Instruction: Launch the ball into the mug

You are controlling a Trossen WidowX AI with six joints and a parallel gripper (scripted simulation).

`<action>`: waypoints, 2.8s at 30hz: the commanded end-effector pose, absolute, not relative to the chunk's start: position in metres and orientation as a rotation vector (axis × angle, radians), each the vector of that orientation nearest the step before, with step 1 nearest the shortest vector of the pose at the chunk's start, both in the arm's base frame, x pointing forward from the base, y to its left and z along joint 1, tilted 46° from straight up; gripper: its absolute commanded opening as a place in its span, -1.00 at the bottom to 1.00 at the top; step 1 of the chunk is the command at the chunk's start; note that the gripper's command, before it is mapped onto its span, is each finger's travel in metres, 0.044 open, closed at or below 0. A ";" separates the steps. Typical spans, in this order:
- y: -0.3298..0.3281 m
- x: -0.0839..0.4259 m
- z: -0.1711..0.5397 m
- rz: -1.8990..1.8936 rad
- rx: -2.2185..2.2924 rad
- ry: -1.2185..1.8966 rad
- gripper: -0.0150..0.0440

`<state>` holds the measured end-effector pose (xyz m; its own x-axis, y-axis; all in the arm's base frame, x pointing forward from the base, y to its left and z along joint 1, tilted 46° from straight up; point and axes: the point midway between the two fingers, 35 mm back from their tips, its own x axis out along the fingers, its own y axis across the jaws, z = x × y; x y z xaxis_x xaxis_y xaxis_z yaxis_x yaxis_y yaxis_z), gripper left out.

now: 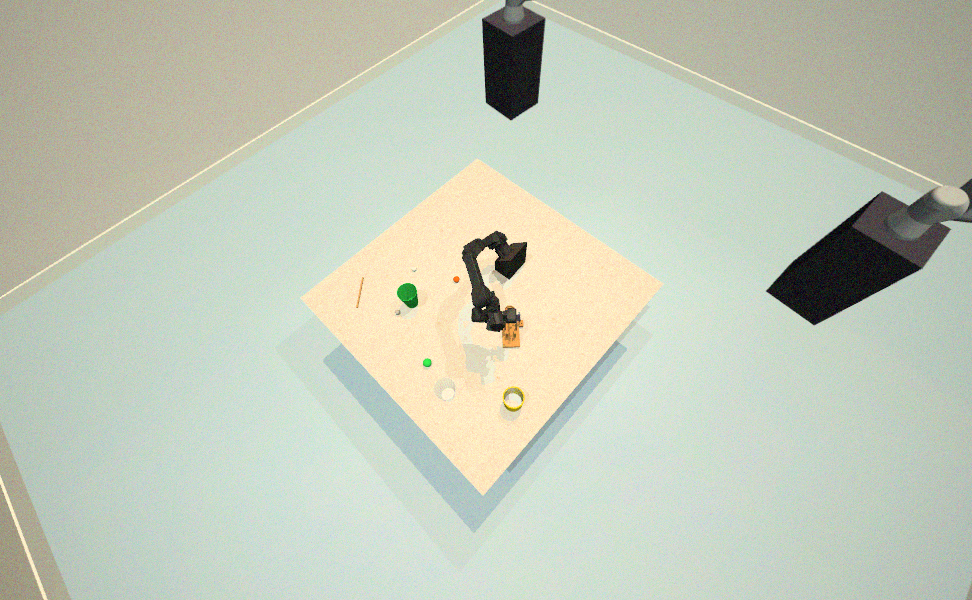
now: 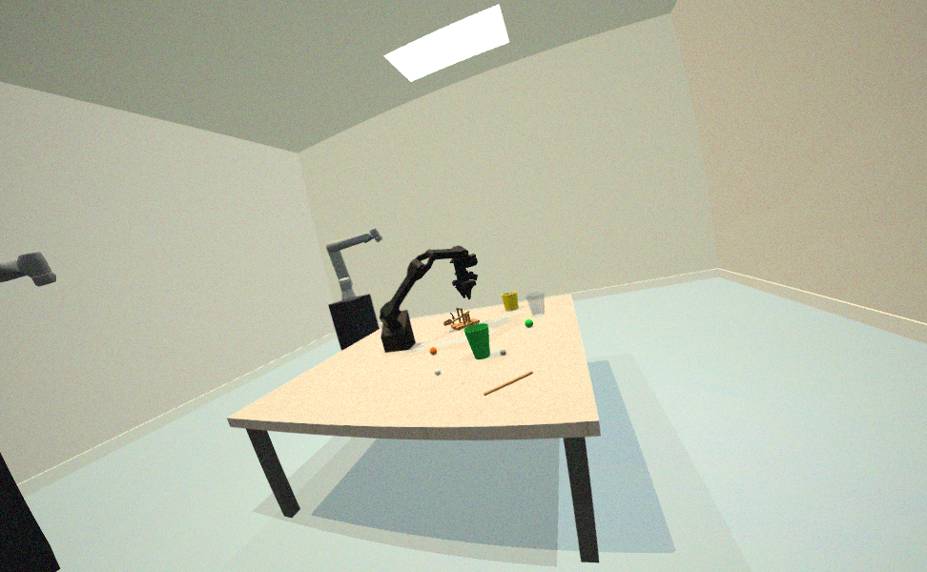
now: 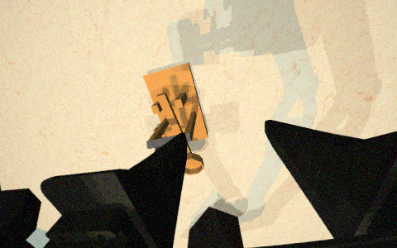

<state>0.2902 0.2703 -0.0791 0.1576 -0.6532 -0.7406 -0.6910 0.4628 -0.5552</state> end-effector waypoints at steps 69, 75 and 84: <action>-0.099 0.257 0.056 -0.500 -0.711 1.347 0.10; -0.099 0.257 0.056 -0.500 -0.711 1.347 -0.03; -0.078 0.267 0.059 -0.416 -0.741 1.303 -0.49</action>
<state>0.2631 -0.0876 0.0563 0.2098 -0.6776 -0.7049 -0.1050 0.7011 -0.7053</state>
